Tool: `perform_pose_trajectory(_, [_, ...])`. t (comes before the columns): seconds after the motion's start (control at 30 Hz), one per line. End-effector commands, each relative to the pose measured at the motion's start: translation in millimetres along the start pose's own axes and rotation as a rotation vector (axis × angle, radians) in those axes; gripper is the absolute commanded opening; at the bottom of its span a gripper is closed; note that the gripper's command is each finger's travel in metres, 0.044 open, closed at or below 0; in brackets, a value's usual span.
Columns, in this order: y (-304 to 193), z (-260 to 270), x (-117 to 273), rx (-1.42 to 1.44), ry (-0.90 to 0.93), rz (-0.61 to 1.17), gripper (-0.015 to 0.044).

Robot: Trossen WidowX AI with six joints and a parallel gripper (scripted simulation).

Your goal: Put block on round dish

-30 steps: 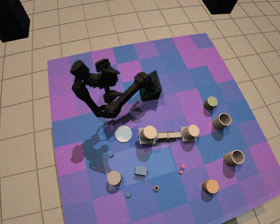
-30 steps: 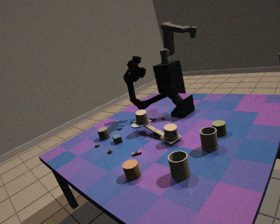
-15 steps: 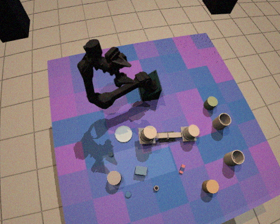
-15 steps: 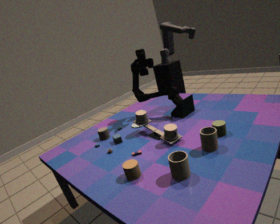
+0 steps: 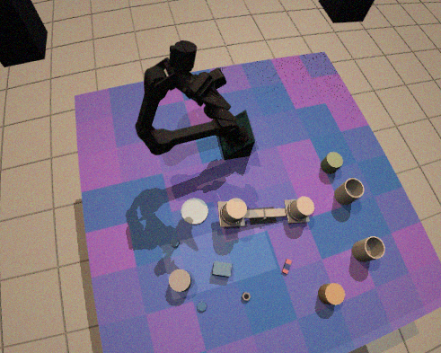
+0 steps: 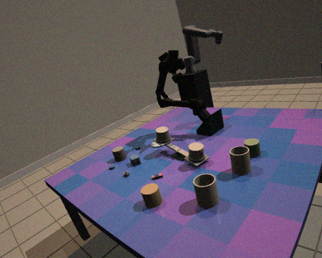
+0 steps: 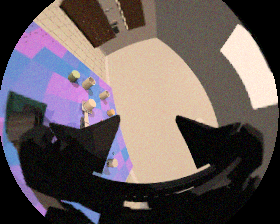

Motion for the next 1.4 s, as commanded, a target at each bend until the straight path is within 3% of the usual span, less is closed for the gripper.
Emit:
perform_pose_trajectory(0.0, [17.7, 7.9, -16.4, -0.128, 0.035, 0.082, 0.0440])
perform_pose_trajectory(0.67, [59.2, 48.4, -97.2, -0.647, 0.065, 0.477, 0.0440])
perform_pose_trajectory(1.37, [57.8, 112.4, -177.5, -1.177, -0.186, 0.894, 0.0440])
Point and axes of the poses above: the point midway between the two fingers, 35 mm back from their tips, its own x axis back along the fingers, its own z axis across the jaws, y = z × x, the point moved 10 cm from there along x, back along the fingers, and after that the axes turned 12 degrees about -x, right-handed, at the moved point
